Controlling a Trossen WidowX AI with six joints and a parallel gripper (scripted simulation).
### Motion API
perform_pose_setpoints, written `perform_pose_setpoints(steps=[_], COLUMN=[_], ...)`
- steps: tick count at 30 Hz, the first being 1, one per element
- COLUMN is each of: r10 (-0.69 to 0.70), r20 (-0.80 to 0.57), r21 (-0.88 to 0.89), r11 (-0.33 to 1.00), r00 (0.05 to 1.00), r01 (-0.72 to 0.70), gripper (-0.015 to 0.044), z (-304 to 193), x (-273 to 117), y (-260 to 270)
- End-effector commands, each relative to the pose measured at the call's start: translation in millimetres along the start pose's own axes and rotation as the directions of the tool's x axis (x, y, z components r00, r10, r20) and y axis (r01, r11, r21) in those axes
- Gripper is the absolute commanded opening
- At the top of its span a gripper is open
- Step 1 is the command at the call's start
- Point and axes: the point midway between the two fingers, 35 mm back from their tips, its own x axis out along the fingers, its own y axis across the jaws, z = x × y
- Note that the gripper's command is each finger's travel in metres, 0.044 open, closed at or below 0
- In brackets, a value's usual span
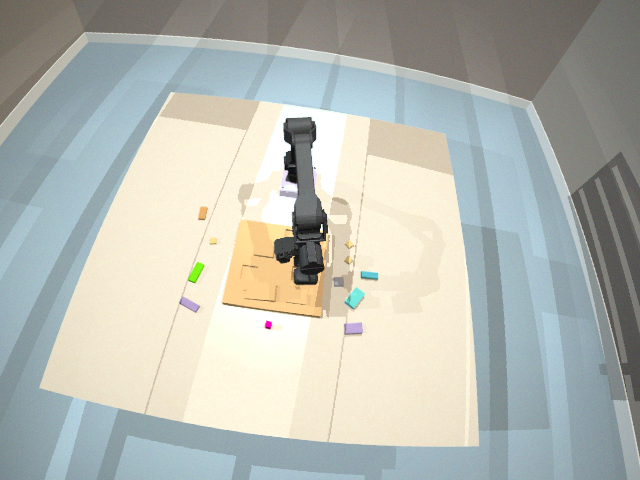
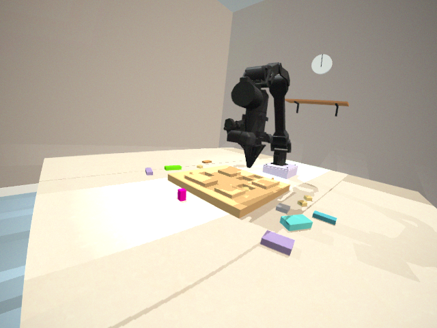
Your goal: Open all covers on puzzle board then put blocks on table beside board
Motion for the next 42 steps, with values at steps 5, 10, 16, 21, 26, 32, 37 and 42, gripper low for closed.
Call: perform_pose_setpoints(steps=[5, 10, 16, 21, 26, 32, 37, 42], r10=[-0.005, -0.005, -0.005, -0.005, -0.005, -0.005, -0.005, -0.005], r20=[0.006, 0.006, 0.006, 0.006, 0.006, 0.006, 0.006, 0.006], r21=[0.832, 0.866, 0.866, 0.866, 0.866, 0.866, 0.775, 0.408], r11=[0.555, 0.501, 0.501, 0.501, 0.501, 0.501, 0.632, 0.913], r00=[1.000, 1.000, 1.000, 1.000, 1.000, 1.000, 1.000, 1.000], r01=[-0.002, -0.003, -0.003, -0.003, -0.003, -0.003, -0.001, 0.002], gripper=[0.0000, 0.0000, 0.0000, 0.0000, 0.0000, 0.0000, 0.0000, 0.0000], z=[1.8, 1.9, 1.9, 1.9, 1.9, 2.1, 2.0, 1.7], x=[1.2, 1.2, 1.2, 1.2, 3.4, 25.1, 32.2, 38.5], y=[2.1, 2.2, 2.2, 2.2, 2.3, 1.3, 0.9, 0.8])
